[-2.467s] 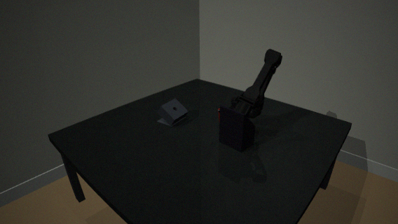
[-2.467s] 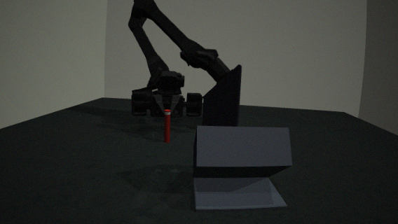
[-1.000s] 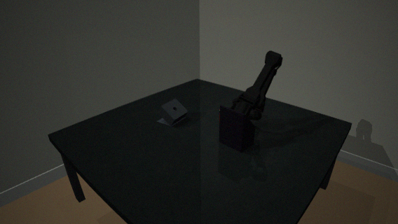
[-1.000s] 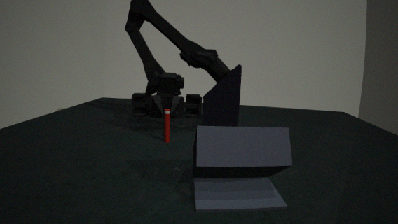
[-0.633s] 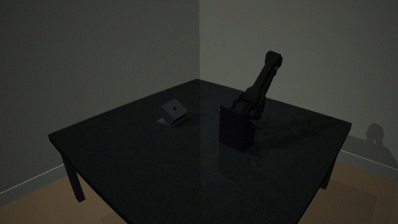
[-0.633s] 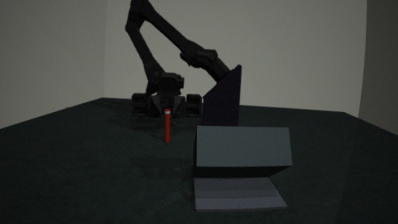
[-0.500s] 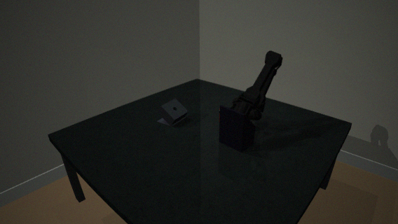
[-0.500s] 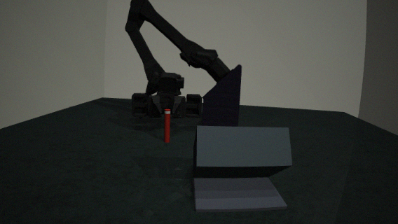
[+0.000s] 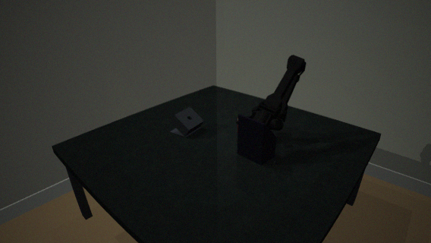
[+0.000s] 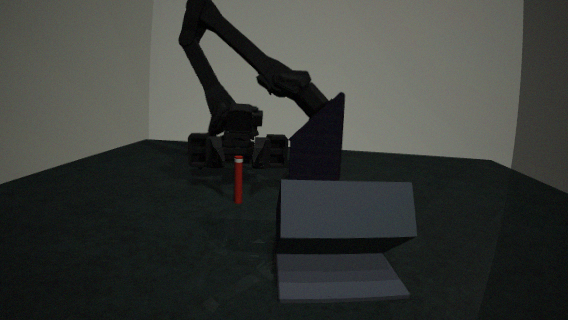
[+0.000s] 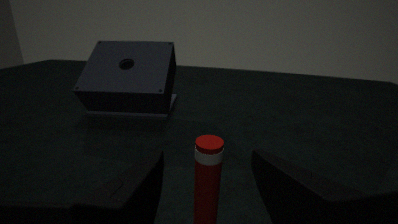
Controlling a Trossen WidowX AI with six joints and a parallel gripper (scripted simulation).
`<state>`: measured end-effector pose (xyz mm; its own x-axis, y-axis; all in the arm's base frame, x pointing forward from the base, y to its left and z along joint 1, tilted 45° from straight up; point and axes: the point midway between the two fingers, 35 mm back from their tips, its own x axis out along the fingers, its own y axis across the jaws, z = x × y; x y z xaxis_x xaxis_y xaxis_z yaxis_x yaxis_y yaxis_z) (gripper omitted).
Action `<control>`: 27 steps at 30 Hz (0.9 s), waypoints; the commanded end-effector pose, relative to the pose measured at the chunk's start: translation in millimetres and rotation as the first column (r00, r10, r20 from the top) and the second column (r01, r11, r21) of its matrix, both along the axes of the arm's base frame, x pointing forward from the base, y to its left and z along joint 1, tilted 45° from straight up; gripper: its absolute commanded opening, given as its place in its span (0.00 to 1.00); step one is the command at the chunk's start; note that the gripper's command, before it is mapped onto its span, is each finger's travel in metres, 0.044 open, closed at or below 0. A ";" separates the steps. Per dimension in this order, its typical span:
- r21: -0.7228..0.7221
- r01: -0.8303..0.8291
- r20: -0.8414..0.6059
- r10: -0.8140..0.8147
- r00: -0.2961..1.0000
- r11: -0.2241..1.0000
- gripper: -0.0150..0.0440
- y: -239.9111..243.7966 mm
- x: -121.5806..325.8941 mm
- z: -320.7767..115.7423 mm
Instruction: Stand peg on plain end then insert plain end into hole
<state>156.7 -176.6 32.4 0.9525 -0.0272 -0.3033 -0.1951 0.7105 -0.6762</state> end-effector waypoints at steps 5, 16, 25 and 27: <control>0.000 0.000 0.000 0.000 1.000 1.000 1.00 0.1 0.1 0.0; 0.000 -0.003 -0.005 0.003 1.000 1.000 1.00 1.1 1.5 3.6; -0.002 -0.020 -0.049 0.020 0.999 1.000 1.00 24.1 18.9 49.6; -0.004 -0.020 -0.053 0.020 0.998 1.000 1.00 31.9 21.8 59.4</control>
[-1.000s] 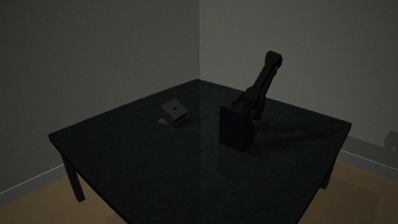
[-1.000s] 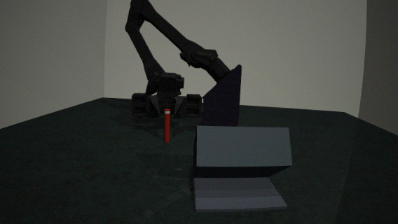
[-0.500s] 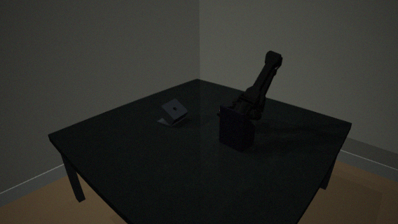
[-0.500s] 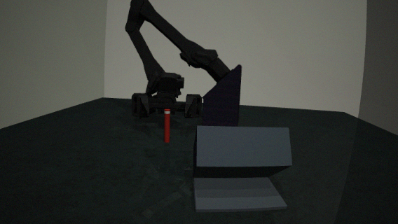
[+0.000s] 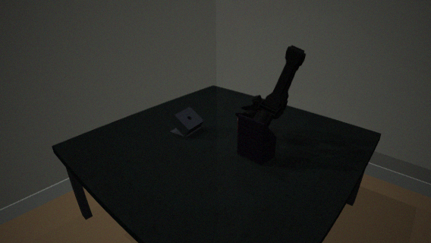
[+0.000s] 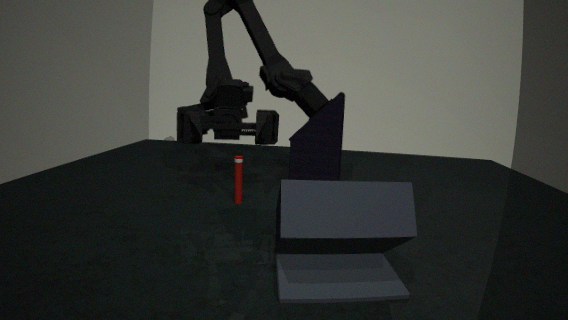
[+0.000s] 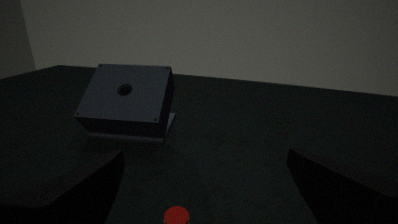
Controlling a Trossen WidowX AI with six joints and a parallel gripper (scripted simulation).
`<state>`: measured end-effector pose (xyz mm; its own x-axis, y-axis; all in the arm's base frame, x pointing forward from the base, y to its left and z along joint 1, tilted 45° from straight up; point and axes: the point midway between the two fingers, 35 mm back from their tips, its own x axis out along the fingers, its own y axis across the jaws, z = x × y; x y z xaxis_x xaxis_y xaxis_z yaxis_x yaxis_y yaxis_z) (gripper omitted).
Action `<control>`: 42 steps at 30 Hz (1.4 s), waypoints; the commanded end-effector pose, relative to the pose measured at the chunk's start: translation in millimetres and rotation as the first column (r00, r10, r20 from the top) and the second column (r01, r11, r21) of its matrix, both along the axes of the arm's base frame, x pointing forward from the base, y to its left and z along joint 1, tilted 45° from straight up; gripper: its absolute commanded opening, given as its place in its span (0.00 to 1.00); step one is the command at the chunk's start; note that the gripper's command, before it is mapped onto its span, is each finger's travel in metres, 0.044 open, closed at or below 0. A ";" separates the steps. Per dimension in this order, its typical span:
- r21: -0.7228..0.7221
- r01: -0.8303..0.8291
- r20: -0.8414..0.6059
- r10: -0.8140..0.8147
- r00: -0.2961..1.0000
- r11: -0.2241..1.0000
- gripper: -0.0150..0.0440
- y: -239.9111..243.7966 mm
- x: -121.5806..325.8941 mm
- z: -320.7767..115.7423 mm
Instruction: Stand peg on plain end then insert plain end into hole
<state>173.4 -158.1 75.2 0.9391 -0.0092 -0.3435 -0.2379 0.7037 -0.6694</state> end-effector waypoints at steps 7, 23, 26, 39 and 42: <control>-0.007 0.005 -0.007 -0.005 1.000 1.000 1.00 45.1 10.7 46.3; 0.037 0.040 0.016 -0.041 0.999 0.999 1.00 90.5 6.9 69.7; 0.101 0.084 -0.054 -0.079 0.995 0.991 1.00 87.0 8.3 63.7; 0.232 0.316 -0.409 -0.202 0.890 0.920 1.00 75.0 10.1 32.8; 0.224 0.376 -0.490 -0.229 0.841 0.899 1.00 72.5 9.1 25.5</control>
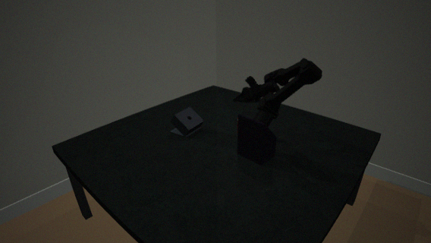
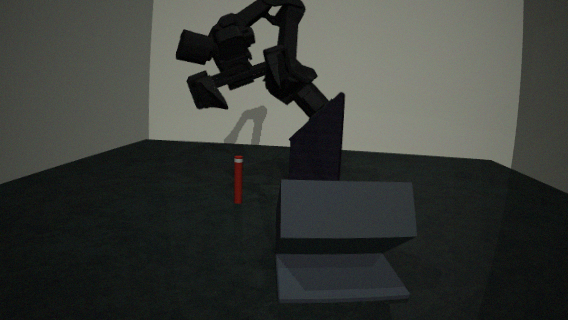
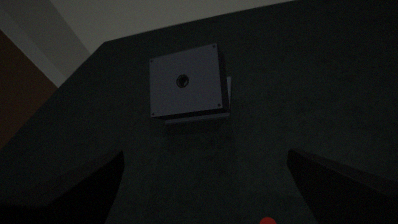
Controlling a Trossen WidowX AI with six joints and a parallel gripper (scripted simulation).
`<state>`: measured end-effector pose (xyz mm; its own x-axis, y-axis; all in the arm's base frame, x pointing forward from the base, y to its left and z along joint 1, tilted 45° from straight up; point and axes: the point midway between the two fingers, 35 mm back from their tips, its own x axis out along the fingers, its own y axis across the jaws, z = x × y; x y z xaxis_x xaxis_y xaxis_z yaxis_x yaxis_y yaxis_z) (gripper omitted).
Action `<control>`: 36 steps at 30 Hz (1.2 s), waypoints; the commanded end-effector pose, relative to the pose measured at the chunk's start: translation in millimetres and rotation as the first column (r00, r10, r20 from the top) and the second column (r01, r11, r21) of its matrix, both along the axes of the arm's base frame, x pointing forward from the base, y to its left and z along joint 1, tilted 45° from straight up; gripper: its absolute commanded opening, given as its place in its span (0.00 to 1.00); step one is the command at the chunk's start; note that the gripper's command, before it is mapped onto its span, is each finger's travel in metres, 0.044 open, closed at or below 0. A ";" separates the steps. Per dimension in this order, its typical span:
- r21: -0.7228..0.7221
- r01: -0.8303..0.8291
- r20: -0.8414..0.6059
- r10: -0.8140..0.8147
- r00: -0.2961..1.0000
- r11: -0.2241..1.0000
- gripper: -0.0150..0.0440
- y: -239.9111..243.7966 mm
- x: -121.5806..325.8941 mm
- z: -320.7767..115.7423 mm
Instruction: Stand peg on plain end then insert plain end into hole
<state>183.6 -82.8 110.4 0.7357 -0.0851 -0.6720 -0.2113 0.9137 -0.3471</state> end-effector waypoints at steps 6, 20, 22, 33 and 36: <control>0.036 0.150 -0.284 -0.134 0.949 0.988 1.00 -8.0 -4.4 -22.6; -0.192 0.287 -0.578 -0.345 0.740 0.938 1.00 -22.7 -9.4 -38.2; -0.243 0.290 -0.597 -0.379 0.707 0.926 1.00 -25.0 -8.7 -38.3; -0.537 0.230 -0.589 -0.556 0.586 0.811 1.00 -33.9 6.2 -31.3; -0.611 0.204 -0.558 -0.599 0.575 0.765 1.00 -34.9 13.2 -27.4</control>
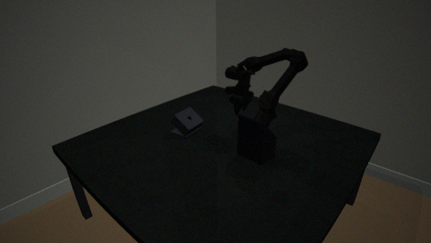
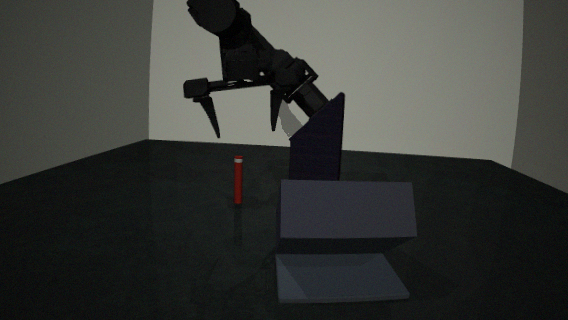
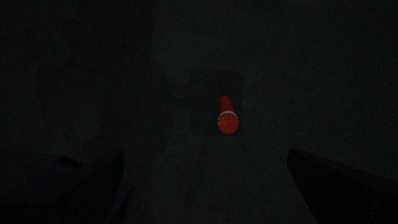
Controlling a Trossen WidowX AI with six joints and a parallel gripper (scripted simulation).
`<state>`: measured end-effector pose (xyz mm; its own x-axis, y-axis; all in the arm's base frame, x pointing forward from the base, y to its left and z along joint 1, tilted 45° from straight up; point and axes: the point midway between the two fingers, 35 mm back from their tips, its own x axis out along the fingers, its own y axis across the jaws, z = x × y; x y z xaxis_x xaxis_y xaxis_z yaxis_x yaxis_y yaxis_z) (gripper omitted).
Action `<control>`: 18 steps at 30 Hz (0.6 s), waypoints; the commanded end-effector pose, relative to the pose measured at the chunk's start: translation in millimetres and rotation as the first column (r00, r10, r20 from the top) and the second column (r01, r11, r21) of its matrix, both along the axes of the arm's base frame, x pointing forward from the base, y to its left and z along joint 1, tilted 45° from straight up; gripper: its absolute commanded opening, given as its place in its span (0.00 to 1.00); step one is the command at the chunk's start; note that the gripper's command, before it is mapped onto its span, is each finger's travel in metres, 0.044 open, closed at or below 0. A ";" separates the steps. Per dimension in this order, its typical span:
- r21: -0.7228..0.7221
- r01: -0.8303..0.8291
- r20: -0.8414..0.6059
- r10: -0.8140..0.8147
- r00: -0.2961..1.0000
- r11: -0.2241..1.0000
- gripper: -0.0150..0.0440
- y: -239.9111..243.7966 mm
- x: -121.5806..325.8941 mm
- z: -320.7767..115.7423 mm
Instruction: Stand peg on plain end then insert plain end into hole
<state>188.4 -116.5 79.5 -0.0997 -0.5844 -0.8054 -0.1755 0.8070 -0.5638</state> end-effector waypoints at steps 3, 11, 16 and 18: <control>-0.144 -0.023 -0.057 0.014 0.998 0.989 1.00 -1.3 12.2 5.6; -0.144 -0.023 -0.057 0.014 0.998 0.989 1.00 -1.3 12.2 5.6; -0.144 -0.020 -0.055 0.012 0.998 0.989 1.00 -7.0 11.3 -0.2; -0.145 -0.018 -0.053 0.010 0.999 0.989 1.00 -11.8 10.3 -5.0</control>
<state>201.5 -121.4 82.1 -0.1196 -0.6941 -0.7099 -0.2117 0.7164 -0.6648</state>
